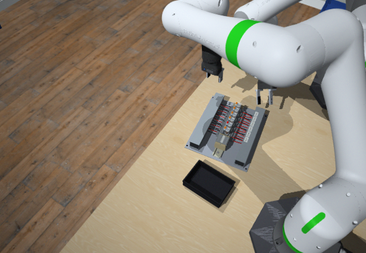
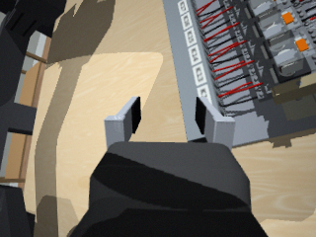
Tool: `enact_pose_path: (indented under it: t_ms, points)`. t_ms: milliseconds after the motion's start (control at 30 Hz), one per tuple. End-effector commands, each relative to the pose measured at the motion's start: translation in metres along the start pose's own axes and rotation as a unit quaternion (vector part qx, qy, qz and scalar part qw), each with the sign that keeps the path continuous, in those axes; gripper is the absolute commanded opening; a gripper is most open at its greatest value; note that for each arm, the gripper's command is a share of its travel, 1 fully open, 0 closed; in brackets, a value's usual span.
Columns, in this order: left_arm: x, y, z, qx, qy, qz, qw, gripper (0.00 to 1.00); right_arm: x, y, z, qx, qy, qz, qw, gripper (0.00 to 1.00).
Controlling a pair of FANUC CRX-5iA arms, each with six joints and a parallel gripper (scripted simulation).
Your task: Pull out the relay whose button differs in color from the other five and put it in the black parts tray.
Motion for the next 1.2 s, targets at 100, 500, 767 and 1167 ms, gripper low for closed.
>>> enact_pose_path:
  t_ms: [100, 500, 767, 1167]
  points:
    - [0.0, 0.0, -0.001, 0.001, 0.001, 0.0, 1.0, 1.0, 0.0, 0.0, 0.0, 0.0, 0.0, 0.0, 1.0, 1.0]
    - [0.0, 0.0, -0.001, 0.001, 0.001, 0.0, 1.0, 1.0, 0.0, 0.0, 0.0, 0.0, 0.0, 0.0, 1.0, 1.0]
    - [-0.001, -0.001, -0.002, 0.001, 0.001, 0.0, 1.0, 1.0, 0.0, 0.0, 0.0, 0.0, 0.0, 0.0, 1.0, 1.0]
    - [-0.019, -0.012, -0.007, 0.002, 0.002, 0.0, 1.0, 1.0, 0.0, 0.0, 0.0, 0.0, 0.0, 0.0, 1.0, 1.0]
Point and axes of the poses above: on each arm, the point where the finger pads meet when closed, its own z axis out along the fingers, its own y axis across the jaws, x = y × z, the point moved 6 cm from there along -z, back along the fingers, and after that the axes turned 1 degree about -z, right-handed, at the moved point
